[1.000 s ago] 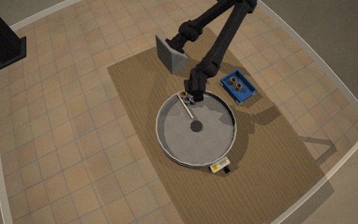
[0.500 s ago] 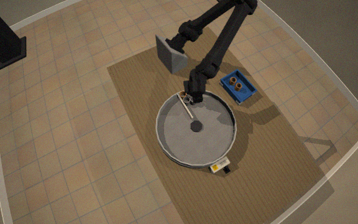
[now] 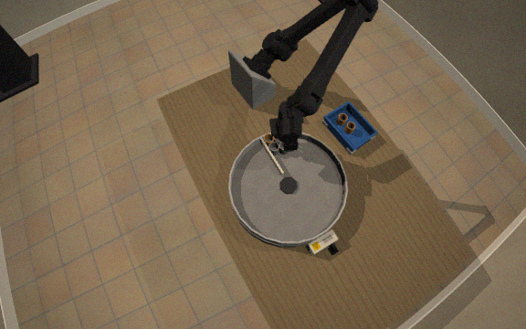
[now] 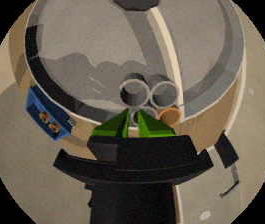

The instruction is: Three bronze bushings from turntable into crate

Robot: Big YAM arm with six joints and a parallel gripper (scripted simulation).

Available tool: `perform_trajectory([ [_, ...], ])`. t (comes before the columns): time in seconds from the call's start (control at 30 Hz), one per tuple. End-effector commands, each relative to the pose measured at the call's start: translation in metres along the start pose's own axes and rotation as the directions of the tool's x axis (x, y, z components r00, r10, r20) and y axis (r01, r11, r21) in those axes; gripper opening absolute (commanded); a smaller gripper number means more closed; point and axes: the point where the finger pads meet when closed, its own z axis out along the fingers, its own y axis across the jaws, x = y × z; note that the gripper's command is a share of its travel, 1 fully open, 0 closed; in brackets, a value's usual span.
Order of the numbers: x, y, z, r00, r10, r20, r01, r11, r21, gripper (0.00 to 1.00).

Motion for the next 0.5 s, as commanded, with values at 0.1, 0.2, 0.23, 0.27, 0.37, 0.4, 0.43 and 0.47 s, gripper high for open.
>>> perform_trajectory([
  [0.1,-0.0031,-0.0021,0.0003,1.000,0.011,0.005,-0.011,1.000,-0.004,0.14],
  [0.2,-0.0031,-0.0021,0.0003,1.000,0.011,0.005,-0.011,1.000,-0.004,0.14],
  [0.23,-0.0031,-0.0021,0.0003,1.000,0.011,0.005,-0.011,1.000,-0.004,0.14],
  [0.27,-0.0031,-0.0021,0.0003,1.000,0.011,0.005,-0.011,1.000,-0.004,0.14],
  [0.37,-0.0031,-0.0021,0.0003,1.000,0.011,0.005,-0.011,1.000,-0.004,0.14],
  [0.4,-0.0031,-0.0021,0.0003,1.000,0.011,0.005,-0.011,1.000,-0.004,0.00],
  [0.43,-0.0031,-0.0022,0.0003,1.000,0.010,0.004,-0.010,1.000,-0.004,0.00],
  [0.47,-0.0033,-0.0029,0.0003,1.000,0.005,0.005,-0.005,1.000,0.001,0.00],
])
